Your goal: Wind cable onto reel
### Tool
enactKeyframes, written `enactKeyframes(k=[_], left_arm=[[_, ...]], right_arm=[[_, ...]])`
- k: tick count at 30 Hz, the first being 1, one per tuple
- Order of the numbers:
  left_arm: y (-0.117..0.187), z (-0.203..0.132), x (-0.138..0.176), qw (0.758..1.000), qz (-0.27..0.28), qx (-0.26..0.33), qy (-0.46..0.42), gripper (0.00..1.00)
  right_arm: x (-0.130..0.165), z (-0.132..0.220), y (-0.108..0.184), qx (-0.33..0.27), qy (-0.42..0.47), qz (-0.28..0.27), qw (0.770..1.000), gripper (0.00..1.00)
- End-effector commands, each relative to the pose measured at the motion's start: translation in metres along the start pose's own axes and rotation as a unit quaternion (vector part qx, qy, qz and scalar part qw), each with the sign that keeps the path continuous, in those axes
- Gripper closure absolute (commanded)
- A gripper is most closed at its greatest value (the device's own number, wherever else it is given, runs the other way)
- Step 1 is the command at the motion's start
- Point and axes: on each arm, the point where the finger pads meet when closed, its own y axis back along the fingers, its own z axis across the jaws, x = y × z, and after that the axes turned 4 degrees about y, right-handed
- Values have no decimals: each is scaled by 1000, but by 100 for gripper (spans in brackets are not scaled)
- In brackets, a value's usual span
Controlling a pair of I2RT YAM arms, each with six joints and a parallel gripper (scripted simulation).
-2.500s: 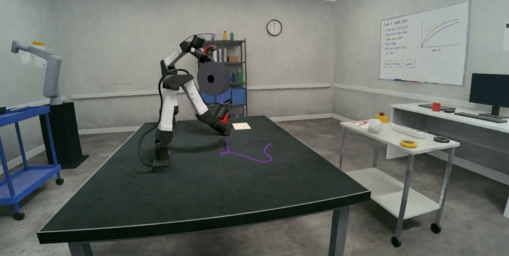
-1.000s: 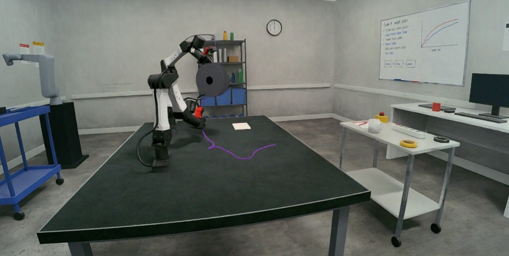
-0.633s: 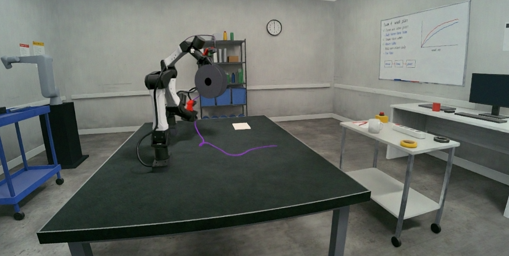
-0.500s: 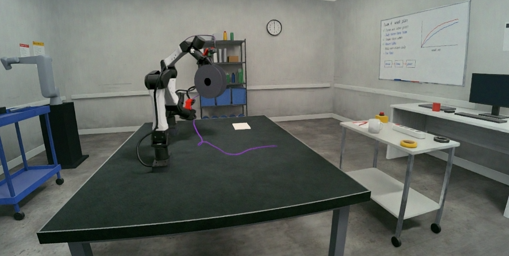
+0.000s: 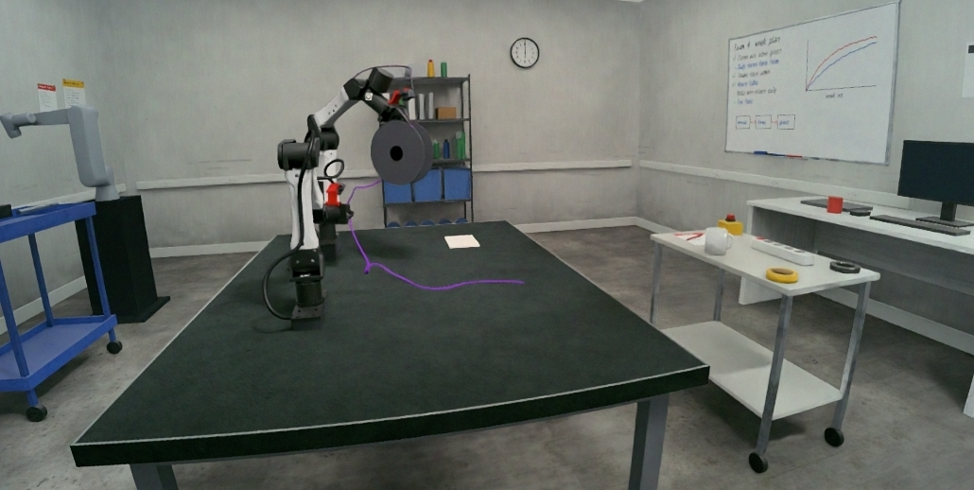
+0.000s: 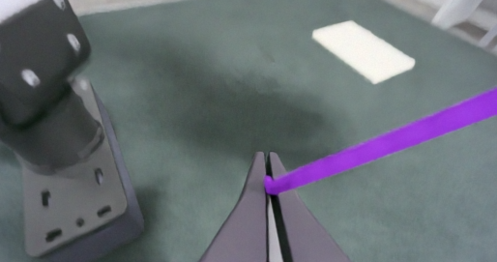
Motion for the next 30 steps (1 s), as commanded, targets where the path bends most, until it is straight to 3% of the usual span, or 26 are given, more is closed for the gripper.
enactKeyframes(k=[1,7,11,18,30], left_arm=[[8,-1,-31,998,-58,3,5,100],[9,-1,-31,998,-58,3,5,100],[8,-1,-31,998,-58,4,5,100],[8,-1,-31,998,-58,3,5,100],[8,-1,-31,998,-58,3,5,100]], right_arm=[[-49,-11,17,25,-15,-88,996,100],[-76,-4,77,25,-4,-76,997,100],[-117,-3,105,25,-22,-88,996,100],[-144,1,111,23,-17,-81,996,100],[-230,-22,119,23,-23,-86,996,100]])
